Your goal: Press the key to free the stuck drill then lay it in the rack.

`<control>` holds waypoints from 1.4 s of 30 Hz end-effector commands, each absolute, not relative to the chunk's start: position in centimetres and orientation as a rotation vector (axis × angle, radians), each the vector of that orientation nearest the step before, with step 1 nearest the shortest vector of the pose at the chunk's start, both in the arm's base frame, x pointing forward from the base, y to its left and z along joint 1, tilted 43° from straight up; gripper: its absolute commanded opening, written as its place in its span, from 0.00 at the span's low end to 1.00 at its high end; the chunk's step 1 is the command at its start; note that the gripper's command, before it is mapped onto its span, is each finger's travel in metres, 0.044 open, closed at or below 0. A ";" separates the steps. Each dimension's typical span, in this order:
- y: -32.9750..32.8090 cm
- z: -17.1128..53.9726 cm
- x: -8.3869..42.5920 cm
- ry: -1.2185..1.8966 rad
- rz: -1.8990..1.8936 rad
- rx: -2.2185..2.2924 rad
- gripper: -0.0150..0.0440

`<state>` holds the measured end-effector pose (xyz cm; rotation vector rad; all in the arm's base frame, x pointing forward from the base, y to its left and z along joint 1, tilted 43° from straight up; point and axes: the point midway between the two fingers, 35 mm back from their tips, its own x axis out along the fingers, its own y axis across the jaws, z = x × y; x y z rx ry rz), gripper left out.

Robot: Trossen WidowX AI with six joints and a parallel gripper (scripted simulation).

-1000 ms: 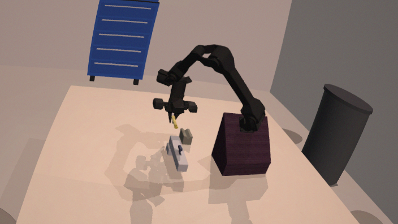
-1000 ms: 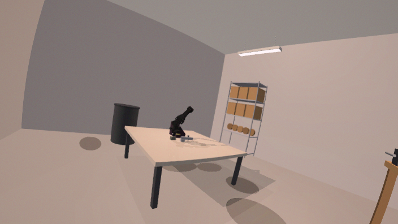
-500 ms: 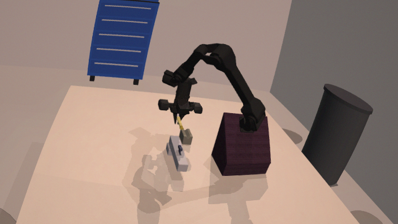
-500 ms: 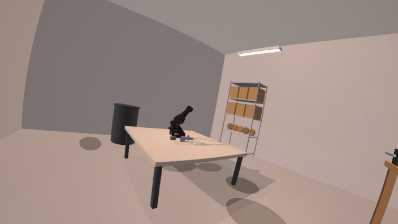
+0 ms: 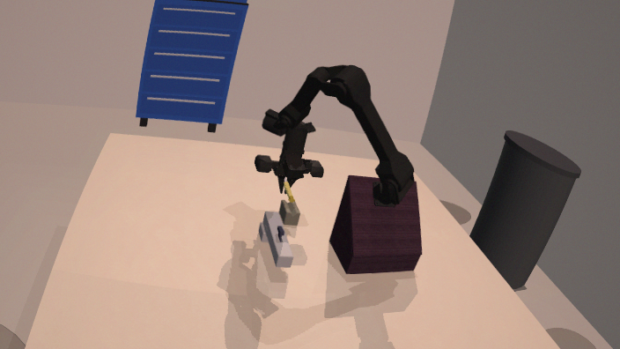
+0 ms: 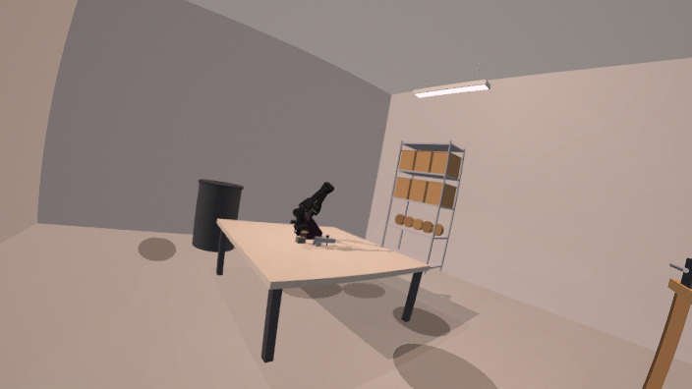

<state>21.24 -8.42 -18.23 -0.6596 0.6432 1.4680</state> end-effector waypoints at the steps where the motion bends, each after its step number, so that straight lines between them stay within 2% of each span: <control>1: -8.6 -18.4 20.4 0.644 1.468 -0.664 0.25; 42: -5.6 -22.2 19.6 0.642 1.469 -0.663 0.25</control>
